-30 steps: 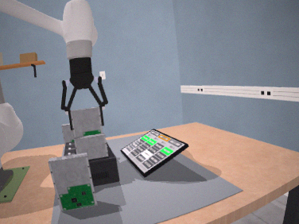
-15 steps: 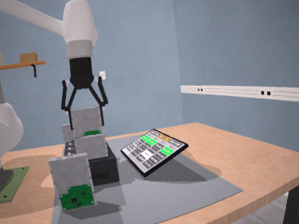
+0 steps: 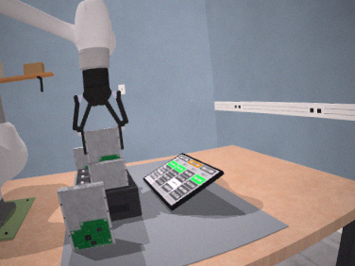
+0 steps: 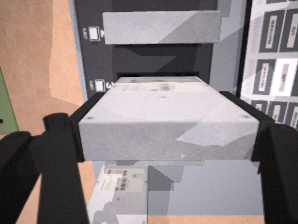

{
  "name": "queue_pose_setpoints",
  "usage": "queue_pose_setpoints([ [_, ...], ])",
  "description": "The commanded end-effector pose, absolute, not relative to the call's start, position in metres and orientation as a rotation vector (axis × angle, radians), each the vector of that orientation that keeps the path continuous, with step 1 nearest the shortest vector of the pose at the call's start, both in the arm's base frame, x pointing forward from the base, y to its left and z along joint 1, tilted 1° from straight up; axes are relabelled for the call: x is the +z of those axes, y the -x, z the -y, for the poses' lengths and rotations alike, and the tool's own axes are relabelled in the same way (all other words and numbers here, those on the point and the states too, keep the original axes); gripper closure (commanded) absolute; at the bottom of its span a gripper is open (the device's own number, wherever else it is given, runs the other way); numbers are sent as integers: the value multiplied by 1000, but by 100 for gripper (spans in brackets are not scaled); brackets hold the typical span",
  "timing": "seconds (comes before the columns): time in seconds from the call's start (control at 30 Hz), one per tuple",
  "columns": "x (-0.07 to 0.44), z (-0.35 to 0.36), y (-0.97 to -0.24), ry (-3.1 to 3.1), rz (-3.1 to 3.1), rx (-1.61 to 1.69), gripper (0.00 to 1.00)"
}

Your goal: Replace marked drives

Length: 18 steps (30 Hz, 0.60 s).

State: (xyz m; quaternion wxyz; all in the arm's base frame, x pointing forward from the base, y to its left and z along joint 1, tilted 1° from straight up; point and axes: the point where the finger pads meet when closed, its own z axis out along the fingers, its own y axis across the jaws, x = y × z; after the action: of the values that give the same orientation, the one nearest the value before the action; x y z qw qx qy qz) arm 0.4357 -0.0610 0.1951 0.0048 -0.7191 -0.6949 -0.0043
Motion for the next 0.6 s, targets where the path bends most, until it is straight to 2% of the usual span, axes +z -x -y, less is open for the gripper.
queue_pose_setpoints([
  [0.0,195,61,-436,2253,2176,-15,90],
  [0.57,191,61,-436,2253,2176,-15,90],
])
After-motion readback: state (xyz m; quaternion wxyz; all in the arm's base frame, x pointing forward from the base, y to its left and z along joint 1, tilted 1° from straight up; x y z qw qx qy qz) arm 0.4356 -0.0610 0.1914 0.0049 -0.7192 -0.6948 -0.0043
